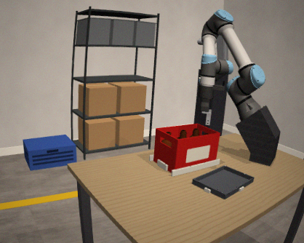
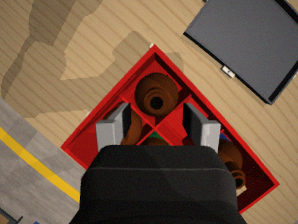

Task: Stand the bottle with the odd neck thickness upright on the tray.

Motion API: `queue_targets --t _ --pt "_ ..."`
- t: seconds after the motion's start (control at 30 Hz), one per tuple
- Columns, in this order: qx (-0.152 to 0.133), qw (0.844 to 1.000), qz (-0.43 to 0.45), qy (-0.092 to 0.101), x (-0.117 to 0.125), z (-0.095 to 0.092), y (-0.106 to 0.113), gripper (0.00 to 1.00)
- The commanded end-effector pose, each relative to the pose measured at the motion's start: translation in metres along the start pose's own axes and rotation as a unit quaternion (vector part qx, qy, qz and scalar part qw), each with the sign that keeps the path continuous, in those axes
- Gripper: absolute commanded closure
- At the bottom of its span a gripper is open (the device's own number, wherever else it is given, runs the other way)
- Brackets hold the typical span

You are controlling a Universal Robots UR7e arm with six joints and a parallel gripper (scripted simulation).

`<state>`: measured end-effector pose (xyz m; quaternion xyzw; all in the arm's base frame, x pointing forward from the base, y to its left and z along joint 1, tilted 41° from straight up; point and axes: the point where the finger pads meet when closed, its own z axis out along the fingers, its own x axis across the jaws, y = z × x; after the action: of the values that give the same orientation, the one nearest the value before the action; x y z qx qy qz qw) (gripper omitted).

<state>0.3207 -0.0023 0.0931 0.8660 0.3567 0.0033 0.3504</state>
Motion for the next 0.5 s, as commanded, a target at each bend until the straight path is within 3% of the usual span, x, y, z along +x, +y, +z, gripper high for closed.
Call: queue_targets --t 0.0,0.23,0.27,0.47 --pt "0.001 1.000 0.000 -0.001 0.0002 -0.0060 0.0001 0.00" --pt "0.001 1.000 0.000 -0.001 0.0002 -0.0085 0.0001 0.00" --pt "0.001 1.000 0.000 -0.001 0.0002 -0.0085 0.0001 1.00" --pt "0.001 1.000 0.000 -0.001 0.0002 -0.0085 0.0001 1.00"
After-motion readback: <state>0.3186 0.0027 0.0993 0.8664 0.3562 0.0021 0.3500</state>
